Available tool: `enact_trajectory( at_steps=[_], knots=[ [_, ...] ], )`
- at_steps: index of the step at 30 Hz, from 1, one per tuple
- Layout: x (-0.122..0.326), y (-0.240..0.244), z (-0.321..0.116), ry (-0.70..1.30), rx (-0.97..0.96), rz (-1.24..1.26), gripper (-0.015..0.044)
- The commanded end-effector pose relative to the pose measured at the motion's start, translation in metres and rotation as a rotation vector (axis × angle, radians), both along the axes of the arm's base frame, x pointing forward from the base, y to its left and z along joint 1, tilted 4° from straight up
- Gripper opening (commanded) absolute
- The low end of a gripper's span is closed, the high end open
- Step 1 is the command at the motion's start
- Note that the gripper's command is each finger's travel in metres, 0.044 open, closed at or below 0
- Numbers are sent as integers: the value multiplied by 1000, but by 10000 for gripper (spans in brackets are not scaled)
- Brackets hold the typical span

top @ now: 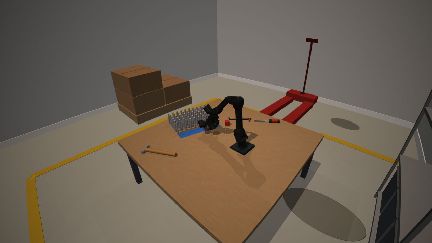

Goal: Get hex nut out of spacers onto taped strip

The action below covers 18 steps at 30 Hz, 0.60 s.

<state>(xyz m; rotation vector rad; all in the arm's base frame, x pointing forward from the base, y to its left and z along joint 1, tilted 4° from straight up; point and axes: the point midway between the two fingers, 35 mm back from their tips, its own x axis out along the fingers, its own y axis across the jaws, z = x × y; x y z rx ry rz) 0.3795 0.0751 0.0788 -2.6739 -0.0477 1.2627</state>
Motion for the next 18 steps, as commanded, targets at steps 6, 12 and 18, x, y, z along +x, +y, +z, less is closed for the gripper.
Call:
enact_trajectory(
  at_steps=[6,12,18],
  knots=[
    [0,0,-10,0,-2,4,0],
    [0,0,-15,0,-4,3,0],
    [-1,0,-15,0,-4,3,0]
  ],
)
